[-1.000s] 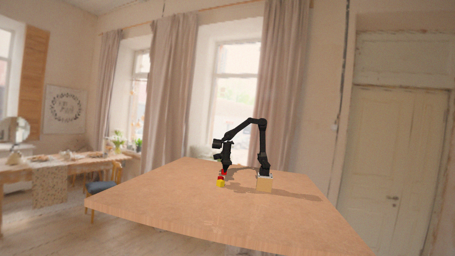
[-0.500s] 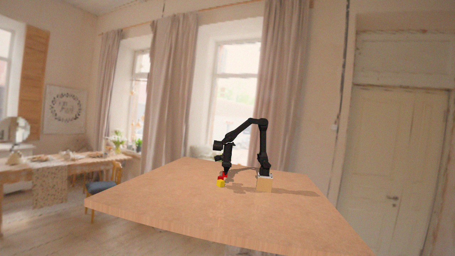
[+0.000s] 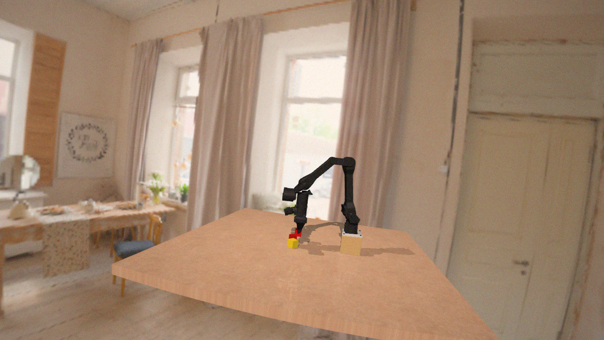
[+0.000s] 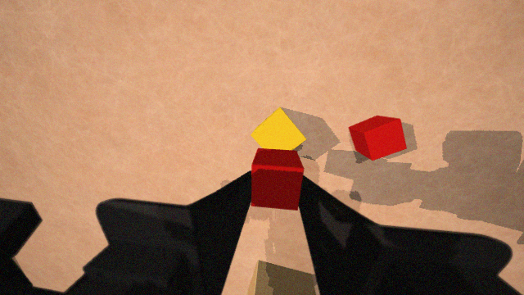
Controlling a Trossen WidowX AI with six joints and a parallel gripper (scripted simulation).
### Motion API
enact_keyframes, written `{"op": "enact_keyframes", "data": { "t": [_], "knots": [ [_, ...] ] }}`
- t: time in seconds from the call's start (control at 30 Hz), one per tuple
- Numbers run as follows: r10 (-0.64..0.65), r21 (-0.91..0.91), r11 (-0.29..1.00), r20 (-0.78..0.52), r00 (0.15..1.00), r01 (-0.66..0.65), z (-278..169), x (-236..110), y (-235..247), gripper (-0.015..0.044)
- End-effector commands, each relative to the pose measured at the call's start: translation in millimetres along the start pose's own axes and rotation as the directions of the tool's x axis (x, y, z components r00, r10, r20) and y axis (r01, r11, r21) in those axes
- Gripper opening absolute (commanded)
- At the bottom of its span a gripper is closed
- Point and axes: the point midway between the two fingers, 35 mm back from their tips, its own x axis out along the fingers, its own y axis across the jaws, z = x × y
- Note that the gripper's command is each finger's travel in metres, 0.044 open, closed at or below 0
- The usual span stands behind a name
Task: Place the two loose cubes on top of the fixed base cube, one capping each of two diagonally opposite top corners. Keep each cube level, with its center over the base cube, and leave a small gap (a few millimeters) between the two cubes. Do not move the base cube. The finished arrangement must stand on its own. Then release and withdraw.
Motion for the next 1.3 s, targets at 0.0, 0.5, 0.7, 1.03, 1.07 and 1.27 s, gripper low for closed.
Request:
{"op": "enact_keyframes", "data": {
  "t": [0.0, 0.5, 0.7, 1.03, 1.07, 1.27],
  "knots": [
    [-0.006, 0.006, 1.0, -0.005, 1.0, 0.006, -1.3, 10.2, -0.7, 0.0105],
    [-0.005, 0.007, 1.0, -0.003, 1.0, 0.005, -1.7, 20.5, -0.5, 0.0105],
    [-0.005, 0.003, 1.0, -0.003, 1.0, 0.005, -1.7, 21.9, -0.5, 0.0105],
    [-0.005, 0.003, 1.0, -0.003, 1.0, 0.005, -1.7, 21.9, -0.5, 0.0131],
    [-0.005, 0.003, 1.0, -0.003, 1.0, 0.005, -1.7, 21.9, -0.5, 0.0157],
    [-0.005, 0.003, 1.0, -0.003, 1.0, 0.005, -1.7, 21.9, -0.5, 0.0205]
  ]
}}
